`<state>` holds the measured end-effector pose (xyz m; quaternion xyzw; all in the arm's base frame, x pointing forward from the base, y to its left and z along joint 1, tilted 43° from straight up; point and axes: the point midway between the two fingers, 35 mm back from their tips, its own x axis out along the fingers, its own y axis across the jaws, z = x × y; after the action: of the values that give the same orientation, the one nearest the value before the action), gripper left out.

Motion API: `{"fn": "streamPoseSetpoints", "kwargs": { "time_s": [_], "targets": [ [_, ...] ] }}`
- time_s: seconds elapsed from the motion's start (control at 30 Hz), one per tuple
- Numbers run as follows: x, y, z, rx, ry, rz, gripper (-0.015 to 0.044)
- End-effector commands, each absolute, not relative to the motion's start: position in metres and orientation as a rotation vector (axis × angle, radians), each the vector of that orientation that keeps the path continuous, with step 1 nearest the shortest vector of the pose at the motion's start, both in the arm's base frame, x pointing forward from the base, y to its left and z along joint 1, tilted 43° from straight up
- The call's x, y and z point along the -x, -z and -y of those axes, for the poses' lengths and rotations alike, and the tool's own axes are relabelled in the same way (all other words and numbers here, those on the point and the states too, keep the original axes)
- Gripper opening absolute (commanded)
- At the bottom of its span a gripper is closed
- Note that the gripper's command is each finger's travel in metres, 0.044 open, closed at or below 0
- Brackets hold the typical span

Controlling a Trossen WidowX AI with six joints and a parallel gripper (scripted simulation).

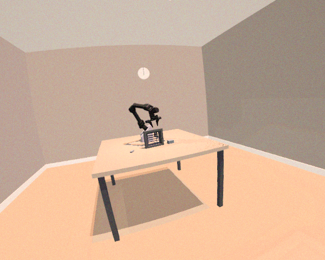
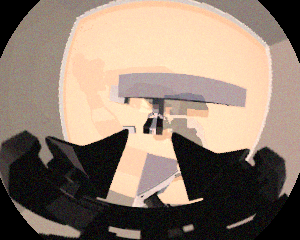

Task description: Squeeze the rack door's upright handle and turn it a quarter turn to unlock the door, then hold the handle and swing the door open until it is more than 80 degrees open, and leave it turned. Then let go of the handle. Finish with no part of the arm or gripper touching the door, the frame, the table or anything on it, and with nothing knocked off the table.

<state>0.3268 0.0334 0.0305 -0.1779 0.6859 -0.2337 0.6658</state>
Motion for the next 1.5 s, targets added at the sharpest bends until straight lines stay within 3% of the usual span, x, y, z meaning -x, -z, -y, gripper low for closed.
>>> {"fn": "streamPoseSetpoints", "kwargs": {
  "time_s": [0.0,1.47],
  "targets": [
    [-0.323,-0.025,-0.032,0.474,0.578,-1.594,0.0284],
    [-0.312,0.022,0.008,0.541,0.616,-1.631,0.0284]
  ]
}}
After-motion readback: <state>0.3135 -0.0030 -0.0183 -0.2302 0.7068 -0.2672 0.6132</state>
